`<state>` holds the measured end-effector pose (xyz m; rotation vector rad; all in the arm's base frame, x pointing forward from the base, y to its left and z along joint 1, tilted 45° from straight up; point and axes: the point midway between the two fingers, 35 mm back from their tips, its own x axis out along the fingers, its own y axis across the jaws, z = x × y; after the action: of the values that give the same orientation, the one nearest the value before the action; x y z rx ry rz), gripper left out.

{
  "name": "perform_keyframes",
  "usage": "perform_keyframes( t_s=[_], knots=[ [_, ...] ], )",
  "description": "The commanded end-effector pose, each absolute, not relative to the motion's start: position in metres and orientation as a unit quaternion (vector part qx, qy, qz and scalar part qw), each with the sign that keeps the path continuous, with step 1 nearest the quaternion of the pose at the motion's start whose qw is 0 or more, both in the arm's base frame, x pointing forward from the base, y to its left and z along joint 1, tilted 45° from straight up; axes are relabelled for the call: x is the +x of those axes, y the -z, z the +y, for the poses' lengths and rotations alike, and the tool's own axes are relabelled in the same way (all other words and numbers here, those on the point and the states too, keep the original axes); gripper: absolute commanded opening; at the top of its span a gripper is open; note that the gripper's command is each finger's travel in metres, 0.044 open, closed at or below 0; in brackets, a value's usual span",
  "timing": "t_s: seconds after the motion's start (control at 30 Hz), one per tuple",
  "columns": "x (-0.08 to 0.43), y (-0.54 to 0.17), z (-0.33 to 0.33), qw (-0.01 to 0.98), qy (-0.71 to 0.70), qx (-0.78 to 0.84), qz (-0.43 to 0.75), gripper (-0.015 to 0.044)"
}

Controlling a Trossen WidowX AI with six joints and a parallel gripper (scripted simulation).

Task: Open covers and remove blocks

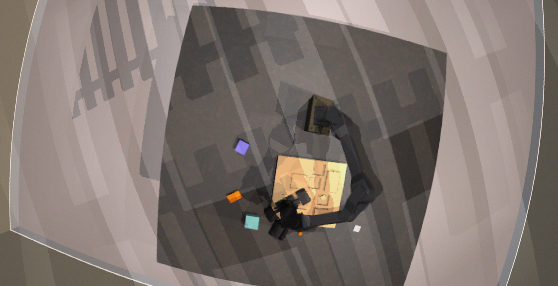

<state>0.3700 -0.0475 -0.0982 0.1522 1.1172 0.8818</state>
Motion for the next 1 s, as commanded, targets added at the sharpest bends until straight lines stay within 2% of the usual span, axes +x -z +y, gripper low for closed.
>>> perform_keyframes(
  t_s=[0.0,0.07,0.97],
  knots=[
    [0.370,0.096,-0.050,0.756,-0.415,0.053,0.503,0.0105],
    [0.370,0.094,-0.052,0.757,-0.429,0.033,0.492,0.0144],
    [0.365,0.066,-0.079,0.720,-0.574,-0.235,0.311,0.0144]
  ],
)
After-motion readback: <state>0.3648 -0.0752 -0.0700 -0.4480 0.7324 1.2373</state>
